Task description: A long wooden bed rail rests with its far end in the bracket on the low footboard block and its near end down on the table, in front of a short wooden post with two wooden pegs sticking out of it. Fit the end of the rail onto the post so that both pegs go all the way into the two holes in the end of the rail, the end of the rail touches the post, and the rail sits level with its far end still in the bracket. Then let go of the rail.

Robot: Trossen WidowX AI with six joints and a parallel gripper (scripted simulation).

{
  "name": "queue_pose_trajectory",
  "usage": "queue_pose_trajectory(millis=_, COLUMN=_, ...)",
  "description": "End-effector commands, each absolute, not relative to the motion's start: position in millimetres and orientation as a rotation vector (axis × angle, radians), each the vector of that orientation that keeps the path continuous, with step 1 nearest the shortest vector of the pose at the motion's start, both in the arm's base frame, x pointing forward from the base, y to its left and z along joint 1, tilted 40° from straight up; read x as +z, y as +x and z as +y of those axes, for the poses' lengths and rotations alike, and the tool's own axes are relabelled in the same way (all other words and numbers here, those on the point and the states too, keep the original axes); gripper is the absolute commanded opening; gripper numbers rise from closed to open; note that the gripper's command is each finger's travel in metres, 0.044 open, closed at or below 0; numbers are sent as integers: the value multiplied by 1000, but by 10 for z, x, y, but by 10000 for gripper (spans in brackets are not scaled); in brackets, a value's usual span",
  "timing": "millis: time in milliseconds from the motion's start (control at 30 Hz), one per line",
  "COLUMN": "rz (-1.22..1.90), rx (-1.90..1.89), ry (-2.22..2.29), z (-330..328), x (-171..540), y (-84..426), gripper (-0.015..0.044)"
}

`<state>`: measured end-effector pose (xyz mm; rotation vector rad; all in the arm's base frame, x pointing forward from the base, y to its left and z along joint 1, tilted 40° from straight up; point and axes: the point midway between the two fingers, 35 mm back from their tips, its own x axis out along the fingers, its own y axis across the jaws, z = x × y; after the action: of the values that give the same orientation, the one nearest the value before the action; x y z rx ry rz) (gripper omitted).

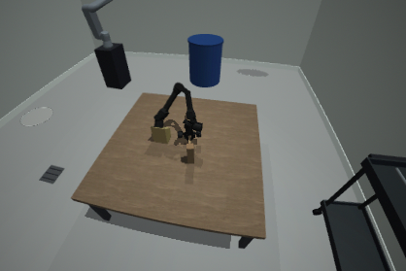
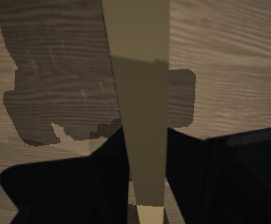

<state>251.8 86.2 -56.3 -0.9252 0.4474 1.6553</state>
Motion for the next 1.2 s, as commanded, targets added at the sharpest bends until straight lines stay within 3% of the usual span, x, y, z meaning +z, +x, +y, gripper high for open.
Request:
queue_pose_trajectory(millis=0, rz=439, rx=1651, ry=-927, z=840, x=-534, y=2537, gripper=0)
queue_pose_trajectory(millis=1167, rz=439, rx=1651, ry=-928, z=736, x=-394, y=2580, gripper=0)
